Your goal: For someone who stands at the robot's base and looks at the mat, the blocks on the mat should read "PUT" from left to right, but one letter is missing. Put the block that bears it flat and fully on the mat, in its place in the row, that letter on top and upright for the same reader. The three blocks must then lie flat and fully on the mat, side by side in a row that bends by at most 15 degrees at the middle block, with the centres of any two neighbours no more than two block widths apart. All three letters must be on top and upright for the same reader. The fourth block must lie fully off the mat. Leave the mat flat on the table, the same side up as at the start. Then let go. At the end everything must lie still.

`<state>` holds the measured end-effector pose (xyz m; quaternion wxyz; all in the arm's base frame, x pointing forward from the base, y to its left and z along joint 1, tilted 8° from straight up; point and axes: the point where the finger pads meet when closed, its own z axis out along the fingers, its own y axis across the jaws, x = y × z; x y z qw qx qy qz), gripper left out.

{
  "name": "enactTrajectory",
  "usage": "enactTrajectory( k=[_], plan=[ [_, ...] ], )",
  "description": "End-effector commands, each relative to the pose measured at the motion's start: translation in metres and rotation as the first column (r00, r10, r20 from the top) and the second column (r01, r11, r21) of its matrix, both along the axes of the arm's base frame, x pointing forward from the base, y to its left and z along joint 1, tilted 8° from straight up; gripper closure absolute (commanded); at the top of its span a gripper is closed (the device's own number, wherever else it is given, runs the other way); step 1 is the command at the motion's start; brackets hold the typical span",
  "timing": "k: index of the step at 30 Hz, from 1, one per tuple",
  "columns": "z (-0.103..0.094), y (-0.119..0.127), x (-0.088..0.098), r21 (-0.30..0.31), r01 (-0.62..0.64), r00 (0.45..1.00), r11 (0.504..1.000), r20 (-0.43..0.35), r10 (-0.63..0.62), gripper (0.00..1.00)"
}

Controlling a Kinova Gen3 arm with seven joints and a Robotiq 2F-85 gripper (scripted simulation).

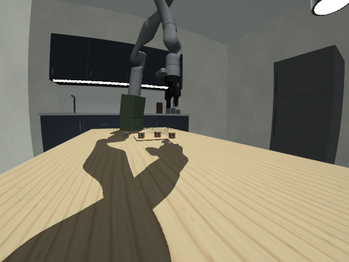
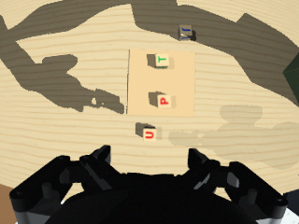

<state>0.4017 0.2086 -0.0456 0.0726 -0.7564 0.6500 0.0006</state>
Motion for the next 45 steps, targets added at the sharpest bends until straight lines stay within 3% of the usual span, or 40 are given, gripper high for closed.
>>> enactTrajectory(
  k=[1, 26, 35, 45],
  plan=[
    [0.002, 0.0027, -0.0002, 0.0, 0.005, 1.0, 1.0, -0.001, -0.005, 0.0],
    [0.0002, 0.0024, -0.0012, -0.006, -0.038, 0.999, 0.999, 0.0, 0.038, 0.0],
    [-0.0016, 0.002, -0.0022, -0.015, -0.119, 0.993, 0.993, 0.004, 0.119, 0.0],
    [-0.0059, 0.0011, -0.0047, -0.041, -0.337, 0.941, 0.941, 0.013, 0.338, 0.0]
  ],
)
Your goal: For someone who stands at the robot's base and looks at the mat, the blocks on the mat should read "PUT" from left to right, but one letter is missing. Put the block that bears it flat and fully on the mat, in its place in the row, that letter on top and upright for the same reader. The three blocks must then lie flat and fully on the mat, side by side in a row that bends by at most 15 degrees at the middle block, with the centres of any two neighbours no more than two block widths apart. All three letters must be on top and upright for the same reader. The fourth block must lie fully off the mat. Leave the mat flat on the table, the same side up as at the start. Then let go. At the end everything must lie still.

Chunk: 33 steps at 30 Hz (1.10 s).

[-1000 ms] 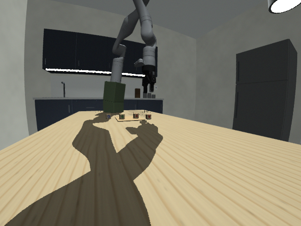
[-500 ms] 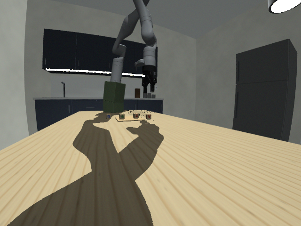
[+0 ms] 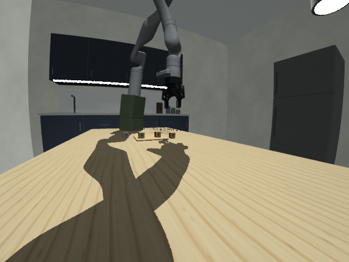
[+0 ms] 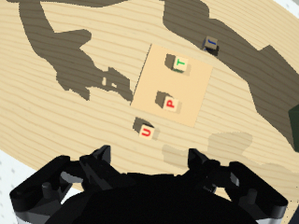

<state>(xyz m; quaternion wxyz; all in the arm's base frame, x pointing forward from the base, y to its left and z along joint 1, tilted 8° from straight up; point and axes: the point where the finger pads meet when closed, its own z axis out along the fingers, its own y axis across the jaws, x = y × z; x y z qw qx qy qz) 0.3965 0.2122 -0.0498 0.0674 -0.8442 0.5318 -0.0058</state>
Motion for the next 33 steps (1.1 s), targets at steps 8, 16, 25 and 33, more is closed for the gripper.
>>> enactTrajectory(
  k=[8, 16, 25, 33],
  plan=[
    [-0.005, -0.003, -0.002, -0.028, -0.228, 0.974, 0.973, 0.009, 0.228, 0.0],
    [-0.011, -0.006, -0.003, -0.056, -0.483, 0.874, 0.874, 0.019, 0.485, 0.0],
    [-0.015, -0.002, -0.005, -0.084, -0.717, 0.692, 0.692, 0.031, 0.721, 0.0],
    [-0.022, -0.002, -0.005, -0.123, -0.912, 0.391, 0.391, 0.028, 0.92, 0.0]
  ],
)
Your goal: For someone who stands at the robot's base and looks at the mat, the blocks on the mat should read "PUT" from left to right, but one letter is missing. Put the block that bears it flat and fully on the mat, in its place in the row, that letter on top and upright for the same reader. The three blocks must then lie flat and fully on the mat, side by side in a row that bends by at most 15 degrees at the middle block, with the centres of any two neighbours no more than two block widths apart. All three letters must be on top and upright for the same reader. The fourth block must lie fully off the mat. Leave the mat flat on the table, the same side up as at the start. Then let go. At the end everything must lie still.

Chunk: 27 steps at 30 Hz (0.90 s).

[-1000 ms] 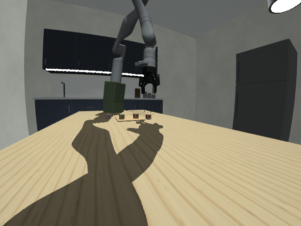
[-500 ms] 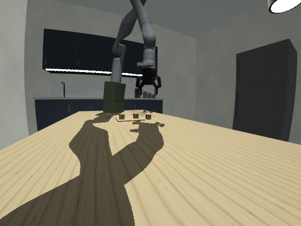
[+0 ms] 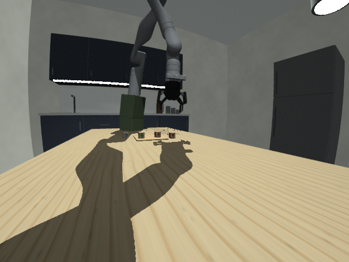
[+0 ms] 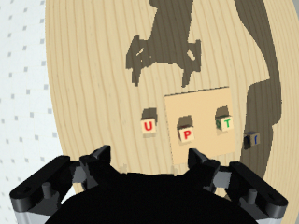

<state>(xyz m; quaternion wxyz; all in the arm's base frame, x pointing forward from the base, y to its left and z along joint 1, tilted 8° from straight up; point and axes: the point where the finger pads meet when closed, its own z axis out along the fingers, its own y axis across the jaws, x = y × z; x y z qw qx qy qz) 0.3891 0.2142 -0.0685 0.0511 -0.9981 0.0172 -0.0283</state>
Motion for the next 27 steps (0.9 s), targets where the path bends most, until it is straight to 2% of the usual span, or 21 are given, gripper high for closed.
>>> enactTrajectory(
  k=[1, 6, 8, 10, 16, 23, 25, 27],
  plan=[
    [-0.004, -0.004, 0.002, -0.015, -0.129, 0.992, 0.992, 0.01, 0.129, 0.0],
    [-0.006, -0.004, 0.003, -0.033, -0.352, 0.935, 0.936, 0.03, 0.353, 0.0],
    [-0.006, -0.004, 0.003, -0.033, -0.352, 0.935, 0.936, 0.03, 0.353, 0.0],
    [-0.008, -0.004, 0.003, -0.042, -0.435, 0.899, 0.899, 0.036, 0.437, 0.0],
    [-0.012, -0.003, 0.004, -0.07, -0.654, 0.752, 0.753, 0.052, 0.658, 0.0],
    [-0.016, -0.002, 0.006, -0.106, -0.836, 0.535, 0.538, 0.062, 0.843, 0.0],
    [-0.016, -0.002, 0.006, -0.106, -0.836, 0.535, 0.538, 0.062, 0.843, 0.0],
    [-0.017, -0.001, 0.007, -0.116, -0.873, 0.469, 0.474, 0.063, 0.881, 0.0]
  ],
)
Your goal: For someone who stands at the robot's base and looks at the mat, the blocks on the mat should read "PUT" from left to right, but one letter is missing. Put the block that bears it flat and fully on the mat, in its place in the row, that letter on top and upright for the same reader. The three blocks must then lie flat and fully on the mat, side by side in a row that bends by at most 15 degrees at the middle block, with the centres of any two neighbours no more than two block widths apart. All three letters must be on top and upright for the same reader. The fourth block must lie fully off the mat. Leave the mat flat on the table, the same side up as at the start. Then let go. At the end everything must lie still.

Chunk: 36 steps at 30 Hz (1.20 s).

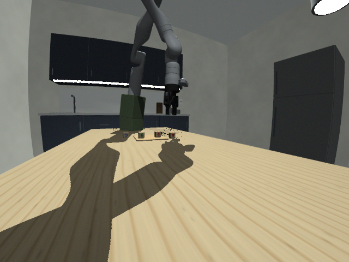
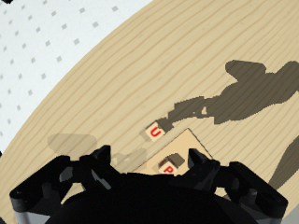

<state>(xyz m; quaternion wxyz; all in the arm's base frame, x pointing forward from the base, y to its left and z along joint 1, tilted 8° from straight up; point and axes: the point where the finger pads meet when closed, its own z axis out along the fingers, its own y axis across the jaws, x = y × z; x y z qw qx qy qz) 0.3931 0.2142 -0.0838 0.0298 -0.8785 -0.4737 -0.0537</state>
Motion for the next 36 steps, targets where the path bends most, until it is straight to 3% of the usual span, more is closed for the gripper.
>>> enactTrajectory(
  k=[1, 13, 15, 28, 36],
  plan=[
    [-0.0017, -0.0009, 0.0034, -0.01, -0.096, 0.995, 0.995, 0.015, 0.096, 0.0],
    [-0.0059, 0.002, 0.0075, -0.043, -0.437, 0.897, 0.899, 0.057, 0.439, 0.0],
    [-0.0059, 0.002, 0.0075, -0.043, -0.437, 0.897, 0.899, 0.057, 0.439, 0.0],
    [-0.0083, 0.0042, 0.0105, -0.071, -0.616, 0.781, 0.784, 0.079, 0.62, 0.0],
    [-0.0088, 0.0047, 0.0111, -0.077, -0.649, 0.753, 0.757, 0.082, 0.653, 0.0]
  ],
)
